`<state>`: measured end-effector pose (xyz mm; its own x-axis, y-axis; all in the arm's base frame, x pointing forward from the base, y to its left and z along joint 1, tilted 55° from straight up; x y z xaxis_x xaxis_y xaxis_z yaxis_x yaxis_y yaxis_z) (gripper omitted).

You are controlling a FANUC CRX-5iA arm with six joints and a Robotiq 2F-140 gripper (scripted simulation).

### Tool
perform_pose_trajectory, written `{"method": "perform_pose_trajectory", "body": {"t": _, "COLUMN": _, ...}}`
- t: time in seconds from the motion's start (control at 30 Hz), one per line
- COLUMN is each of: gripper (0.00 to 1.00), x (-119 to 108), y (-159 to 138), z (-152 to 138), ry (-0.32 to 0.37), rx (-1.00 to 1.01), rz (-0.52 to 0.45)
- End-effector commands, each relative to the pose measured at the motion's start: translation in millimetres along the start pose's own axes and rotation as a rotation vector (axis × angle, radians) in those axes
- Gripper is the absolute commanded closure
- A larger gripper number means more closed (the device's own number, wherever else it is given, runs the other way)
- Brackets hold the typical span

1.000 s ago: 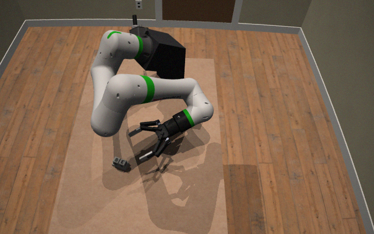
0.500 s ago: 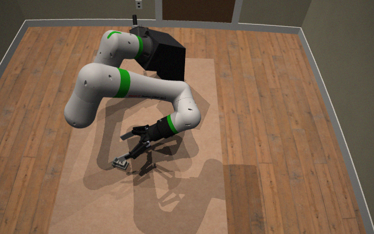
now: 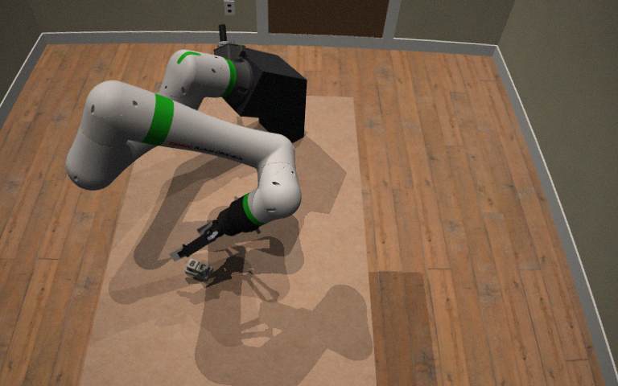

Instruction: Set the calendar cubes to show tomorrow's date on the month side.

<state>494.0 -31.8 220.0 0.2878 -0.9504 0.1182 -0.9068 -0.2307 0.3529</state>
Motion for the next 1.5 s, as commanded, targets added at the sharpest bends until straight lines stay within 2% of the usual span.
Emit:
{"method": "perform_pose_trajectory", "body": {"t": 0.0, "gripper": 0.00, "x": 10.0, "y": 5.3, "z": -0.3, "ry": -0.094, "rx": 0.139, "rz": -0.044}}
{"method": "perform_pose_trajectory", "body": {"t": 0.17, "gripper": 0.00, "x": 16.6, "y": 9.1, "z": 0.2, "ry": -0.192, "rx": 0.284, "rz": -0.076}}
{"method": "perform_pose_trajectory", "body": {"t": 0.27, "gripper": 0.00, "x": 17.4, "y": 9.6, "z": 0.2, "ry": -0.209, "rx": 0.307, "rz": -0.081}}
{"method": "perform_pose_trajectory", "body": {"t": 0.3, "gripper": 0.00, "x": 19.8, "y": 11.3, "z": 0.3, "ry": -0.268, "rx": 0.394, "rz": -0.098}}
{"method": "perform_pose_trajectory", "body": {"t": 0.5, "gripper": 0.00, "x": 21.9, "y": 13.2, "z": 0.1, "ry": -0.358, "rx": 0.525, "rz": -0.121}}
{"method": "perform_pose_trajectory", "body": {"t": 0.53, "gripper": 0.00, "x": 22.1, "y": 13.8, "z": -0.3, "ry": -0.397, "rx": 0.581, "rz": -0.130}}
{"method": "perform_pose_trajectory", "body": {"t": 0.73, "gripper": 0.00, "x": 20.9, "y": 15.1, "z": -2.6, "ry": -0.519, "rx": 0.753, "rz": -0.155}}
{"method": "perform_pose_trajectory", "body": {"t": 0.8, "gripper": 0.00, "x": 20.9, "y": 15.1, "z": -2.6, "ry": -0.519, "rx": 0.753, "rz": -0.155}}
{"method": "perform_pose_trajectory", "body": {"t": 0.87, "gripper": 0.00, "x": 18.6, "y": 15.6, "z": -5.2, "ry": -0.598, "rx": 0.861, "rz": -0.169}}
{"method": "perform_pose_trajectory", "body": {"t": 1.1, "gripper": 0.00, "x": 12.7, "y": 16.4, "z": -11.3, "ry": -0.725, "rx": 1.030, "rz": -0.187}}
{"method": "perform_pose_trajectory", "body": {"t": 1.23, "gripper": 0.00, "x": 6.5, "y": 17.2, "z": -18.3, "ry": -0.829, "rx": 1.161, "rz": -0.198}}
{"method": "perform_pose_trajectory", "body": {"t": 1.47, "gripper": 0.00, "x": 2.7, "y": 17.9, "z": -22.7, "ry": -0.885, "rx": 1.230, "rz": -0.203}}
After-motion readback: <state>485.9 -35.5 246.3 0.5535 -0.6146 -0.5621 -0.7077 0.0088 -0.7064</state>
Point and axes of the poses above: the point where the finger pads meet when closed, its own x axis out along the fingers, its own z axis across the jaws, y = z × x, the point moved 2 cm from there along -x, back along the fingers, and after that the axes turned 4 degrees about x, right-handed, at the moved point
